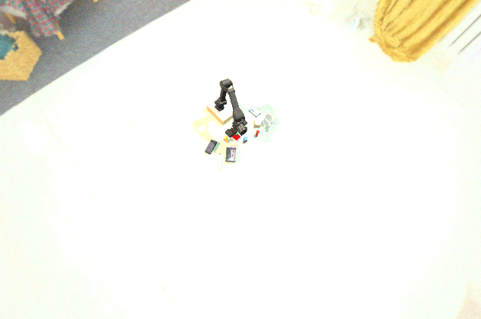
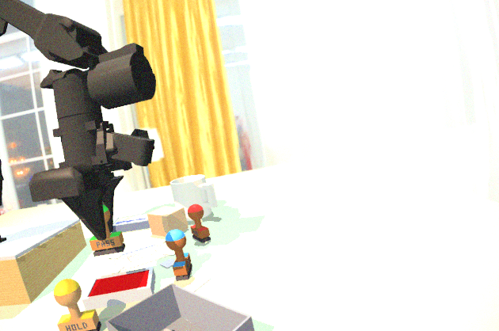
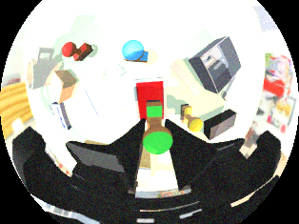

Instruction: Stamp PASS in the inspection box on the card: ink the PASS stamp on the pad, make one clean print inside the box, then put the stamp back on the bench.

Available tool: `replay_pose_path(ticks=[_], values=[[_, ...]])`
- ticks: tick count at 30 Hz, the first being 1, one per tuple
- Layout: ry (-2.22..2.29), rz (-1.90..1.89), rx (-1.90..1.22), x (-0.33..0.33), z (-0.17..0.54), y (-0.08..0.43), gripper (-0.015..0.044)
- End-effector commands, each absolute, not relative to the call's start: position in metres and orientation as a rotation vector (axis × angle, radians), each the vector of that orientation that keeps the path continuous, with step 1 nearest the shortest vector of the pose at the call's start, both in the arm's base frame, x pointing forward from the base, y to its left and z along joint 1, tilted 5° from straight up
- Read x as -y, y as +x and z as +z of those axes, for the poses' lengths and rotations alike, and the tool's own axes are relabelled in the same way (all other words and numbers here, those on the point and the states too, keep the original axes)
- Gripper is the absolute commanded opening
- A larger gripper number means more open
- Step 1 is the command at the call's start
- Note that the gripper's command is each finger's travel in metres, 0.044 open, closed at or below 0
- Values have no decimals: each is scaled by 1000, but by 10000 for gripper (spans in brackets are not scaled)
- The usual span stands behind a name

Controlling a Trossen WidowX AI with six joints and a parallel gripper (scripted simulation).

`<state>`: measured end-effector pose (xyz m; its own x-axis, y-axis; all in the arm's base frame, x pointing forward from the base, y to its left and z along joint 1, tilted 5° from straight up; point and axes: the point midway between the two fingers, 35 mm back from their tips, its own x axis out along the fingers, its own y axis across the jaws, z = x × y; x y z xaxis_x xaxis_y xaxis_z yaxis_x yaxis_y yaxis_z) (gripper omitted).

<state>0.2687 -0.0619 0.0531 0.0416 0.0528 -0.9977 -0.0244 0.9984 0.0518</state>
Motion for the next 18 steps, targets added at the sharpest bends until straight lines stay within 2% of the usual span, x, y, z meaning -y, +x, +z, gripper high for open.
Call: replay_pose_path(ticks=[1,18], values=[[23,65,-1526,61,50,269,0],[23,64,-1526,60,39,270,0]])
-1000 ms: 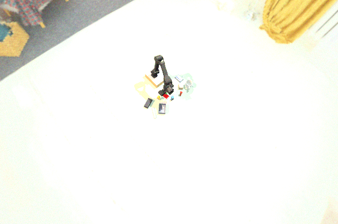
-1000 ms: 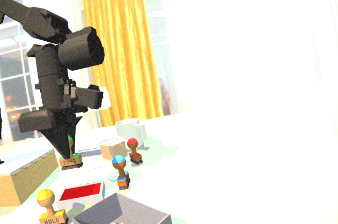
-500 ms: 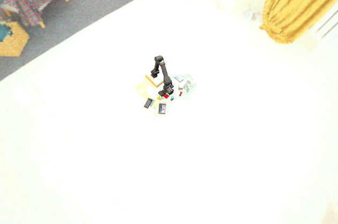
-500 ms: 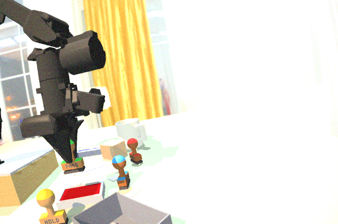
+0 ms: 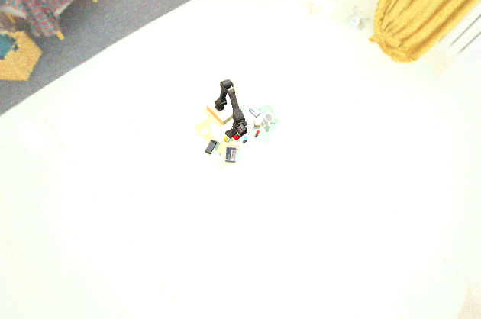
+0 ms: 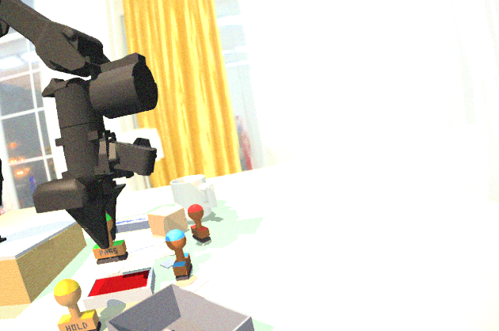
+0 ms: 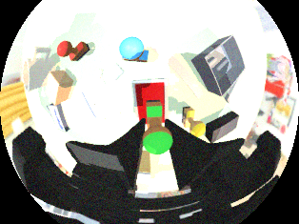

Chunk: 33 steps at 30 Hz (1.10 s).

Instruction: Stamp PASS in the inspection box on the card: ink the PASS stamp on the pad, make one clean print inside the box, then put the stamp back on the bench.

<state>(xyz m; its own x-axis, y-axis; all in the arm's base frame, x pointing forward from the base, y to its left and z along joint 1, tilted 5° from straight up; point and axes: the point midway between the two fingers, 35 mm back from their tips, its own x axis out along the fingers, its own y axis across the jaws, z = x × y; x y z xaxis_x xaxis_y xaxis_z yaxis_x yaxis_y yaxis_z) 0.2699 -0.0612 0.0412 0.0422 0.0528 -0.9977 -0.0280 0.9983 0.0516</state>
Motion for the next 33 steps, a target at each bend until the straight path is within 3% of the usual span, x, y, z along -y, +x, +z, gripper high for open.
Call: replay_pose_path(ticks=[1,33], values=[[23,64,-1526,60,38,270,0],[24,62,-1527,59,17,270,0]])
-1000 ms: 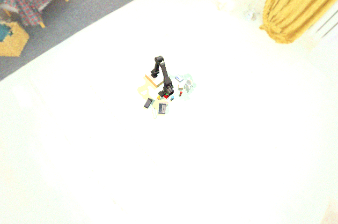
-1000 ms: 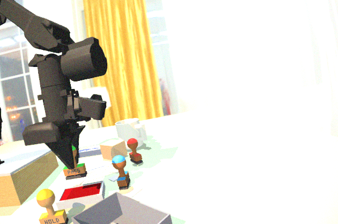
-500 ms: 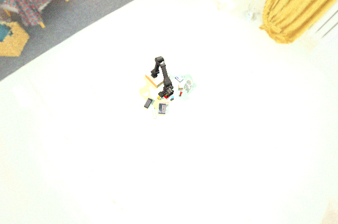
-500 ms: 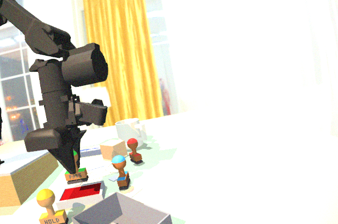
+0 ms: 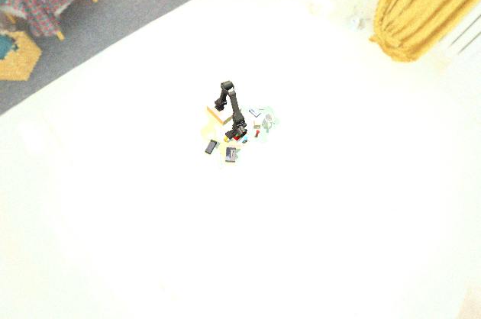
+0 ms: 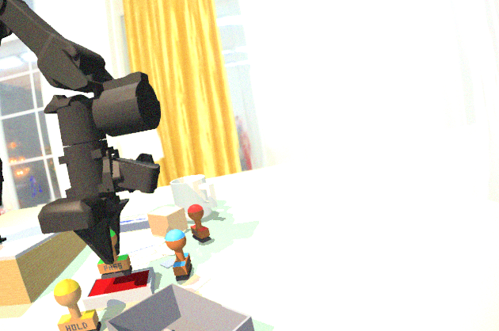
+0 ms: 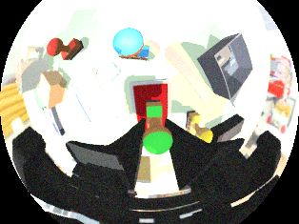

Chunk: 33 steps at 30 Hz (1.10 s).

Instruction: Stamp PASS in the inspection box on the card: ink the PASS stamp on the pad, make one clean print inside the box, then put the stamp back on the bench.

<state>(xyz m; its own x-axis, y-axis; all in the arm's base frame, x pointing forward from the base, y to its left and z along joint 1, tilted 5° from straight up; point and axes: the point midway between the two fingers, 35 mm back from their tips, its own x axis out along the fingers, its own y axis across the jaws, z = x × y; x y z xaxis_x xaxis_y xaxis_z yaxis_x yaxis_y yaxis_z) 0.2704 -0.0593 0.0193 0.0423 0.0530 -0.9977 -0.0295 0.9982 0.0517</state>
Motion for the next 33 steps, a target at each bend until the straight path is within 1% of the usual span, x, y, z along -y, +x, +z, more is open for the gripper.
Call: replay_pose_path(ticks=[1,33], values=[[24,62,-1527,59,16,270,0],[21,64,-1526,57,4,270,0]])
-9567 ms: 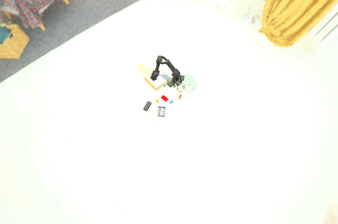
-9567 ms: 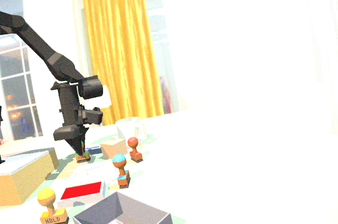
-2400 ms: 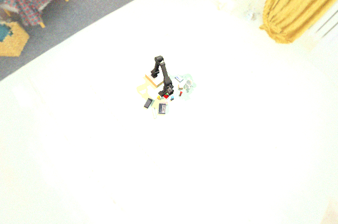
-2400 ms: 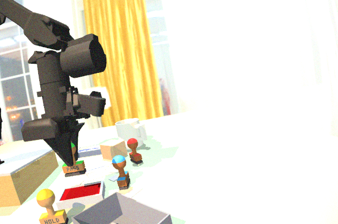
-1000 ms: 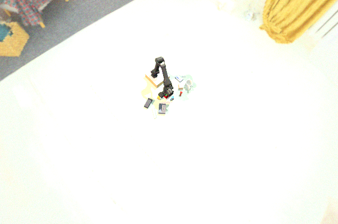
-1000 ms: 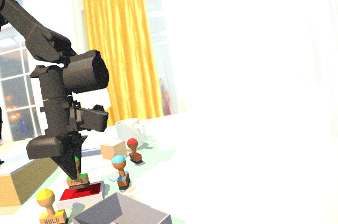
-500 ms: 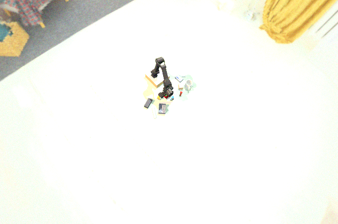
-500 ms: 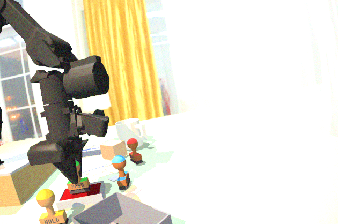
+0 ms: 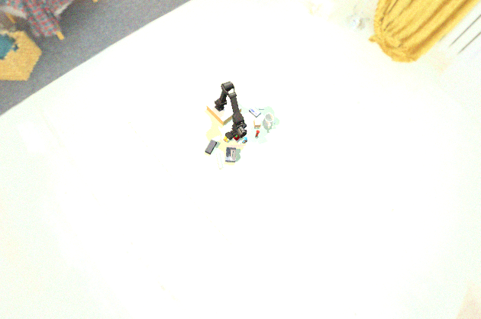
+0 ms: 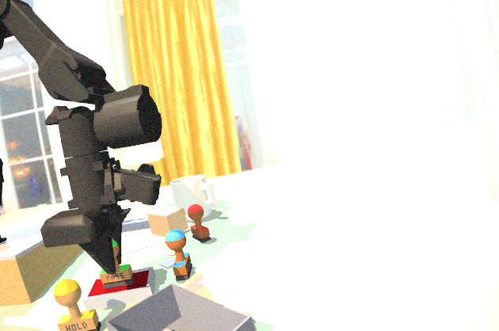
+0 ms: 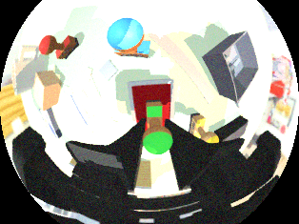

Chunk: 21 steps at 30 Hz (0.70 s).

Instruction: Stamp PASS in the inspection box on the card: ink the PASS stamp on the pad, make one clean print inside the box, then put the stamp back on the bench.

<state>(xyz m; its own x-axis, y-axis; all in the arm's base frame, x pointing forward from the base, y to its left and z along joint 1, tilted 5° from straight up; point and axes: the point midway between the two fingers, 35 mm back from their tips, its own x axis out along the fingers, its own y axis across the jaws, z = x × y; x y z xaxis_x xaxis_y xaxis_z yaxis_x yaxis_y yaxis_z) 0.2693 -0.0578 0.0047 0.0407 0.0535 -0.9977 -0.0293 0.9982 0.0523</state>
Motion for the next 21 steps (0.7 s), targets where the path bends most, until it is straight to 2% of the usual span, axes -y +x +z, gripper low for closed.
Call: replay_pose_path(ticks=[1,21], values=[[21,64,-1526,57,4,270,0],[21,64,-1526,57,2,270,0]])
